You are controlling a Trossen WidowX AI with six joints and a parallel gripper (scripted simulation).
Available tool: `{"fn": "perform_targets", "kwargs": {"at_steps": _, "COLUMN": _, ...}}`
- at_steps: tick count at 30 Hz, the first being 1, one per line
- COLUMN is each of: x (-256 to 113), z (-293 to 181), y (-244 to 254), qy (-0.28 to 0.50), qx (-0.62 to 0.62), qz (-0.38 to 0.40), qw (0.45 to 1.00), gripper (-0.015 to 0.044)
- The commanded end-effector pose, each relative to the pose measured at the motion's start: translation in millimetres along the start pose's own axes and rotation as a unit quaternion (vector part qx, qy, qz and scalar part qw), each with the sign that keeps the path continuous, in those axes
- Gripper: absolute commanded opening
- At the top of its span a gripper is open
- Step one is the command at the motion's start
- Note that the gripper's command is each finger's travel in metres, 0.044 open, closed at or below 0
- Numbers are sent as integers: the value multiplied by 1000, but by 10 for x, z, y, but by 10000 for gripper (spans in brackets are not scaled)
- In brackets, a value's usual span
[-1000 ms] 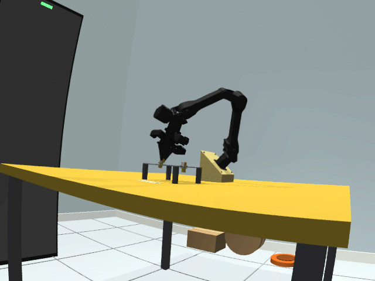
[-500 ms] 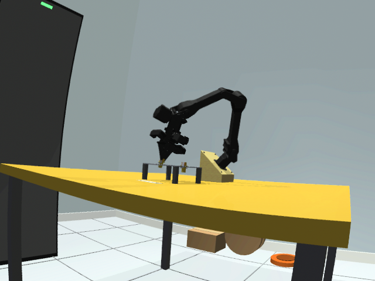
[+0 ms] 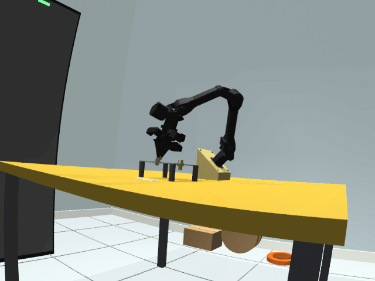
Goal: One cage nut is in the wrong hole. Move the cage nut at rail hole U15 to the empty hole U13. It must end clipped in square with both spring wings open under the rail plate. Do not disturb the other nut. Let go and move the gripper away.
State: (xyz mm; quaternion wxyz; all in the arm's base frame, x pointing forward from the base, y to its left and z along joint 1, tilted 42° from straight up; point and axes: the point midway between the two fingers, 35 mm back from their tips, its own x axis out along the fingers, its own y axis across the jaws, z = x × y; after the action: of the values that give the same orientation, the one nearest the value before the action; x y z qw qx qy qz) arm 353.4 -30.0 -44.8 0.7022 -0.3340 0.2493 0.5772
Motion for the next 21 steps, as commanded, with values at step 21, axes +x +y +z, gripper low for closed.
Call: {"fn": "perform_targets", "kwargs": {"at_steps": 21, "x": -7, "z": -5, "y": -23, "qy": 1, "qx": -3, "qz": 17, "qw": 1000, "gripper": 31}}
